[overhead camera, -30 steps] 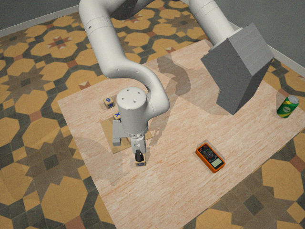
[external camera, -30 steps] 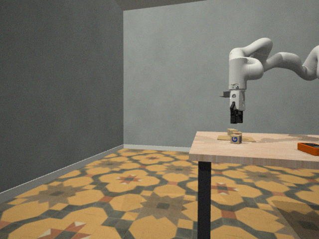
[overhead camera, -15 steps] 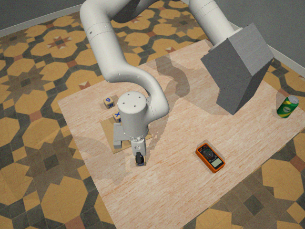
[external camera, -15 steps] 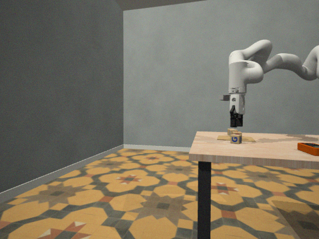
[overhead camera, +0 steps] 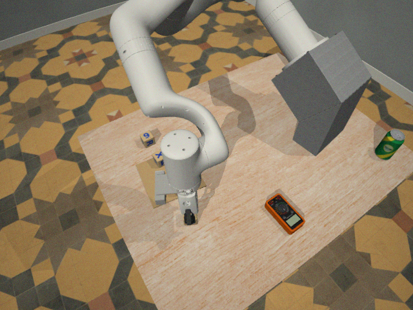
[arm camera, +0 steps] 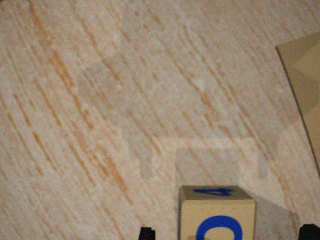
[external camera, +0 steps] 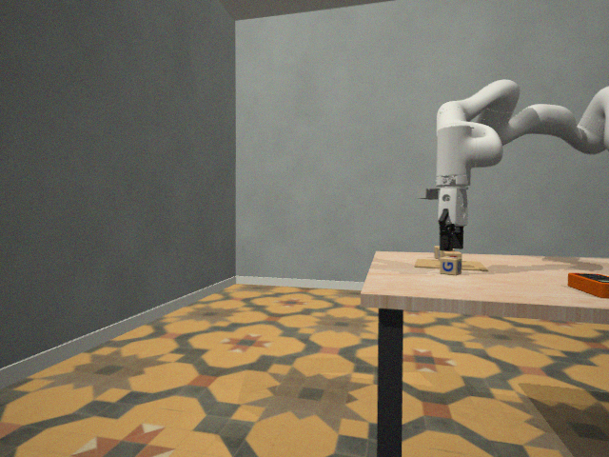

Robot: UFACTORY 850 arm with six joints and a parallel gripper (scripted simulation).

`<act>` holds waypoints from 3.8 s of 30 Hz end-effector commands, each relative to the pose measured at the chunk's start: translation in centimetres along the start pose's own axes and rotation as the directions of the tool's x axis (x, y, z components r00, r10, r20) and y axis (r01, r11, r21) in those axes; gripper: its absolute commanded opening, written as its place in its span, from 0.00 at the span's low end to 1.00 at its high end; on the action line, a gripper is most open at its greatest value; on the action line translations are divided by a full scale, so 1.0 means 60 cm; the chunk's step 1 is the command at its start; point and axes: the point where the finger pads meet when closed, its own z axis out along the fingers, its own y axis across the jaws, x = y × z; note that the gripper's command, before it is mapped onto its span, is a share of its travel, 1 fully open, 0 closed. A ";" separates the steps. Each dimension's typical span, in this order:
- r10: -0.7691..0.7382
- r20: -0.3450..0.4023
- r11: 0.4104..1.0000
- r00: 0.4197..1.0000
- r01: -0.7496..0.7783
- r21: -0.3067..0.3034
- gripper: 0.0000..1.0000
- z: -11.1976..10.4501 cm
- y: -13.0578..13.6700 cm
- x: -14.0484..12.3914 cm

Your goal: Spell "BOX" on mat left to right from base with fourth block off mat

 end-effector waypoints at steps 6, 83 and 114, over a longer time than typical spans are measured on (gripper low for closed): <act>0.001 -0.001 1.000 1.000 -0.001 0.001 0.87 0.010 -0.001 0.001; 0.001 -0.001 1.000 1.000 -0.001 0.001 0.87 0.013 -0.002 0.002; 0.001 -0.001 1.000 1.000 -0.001 0.001 0.87 0.038 -0.002 0.002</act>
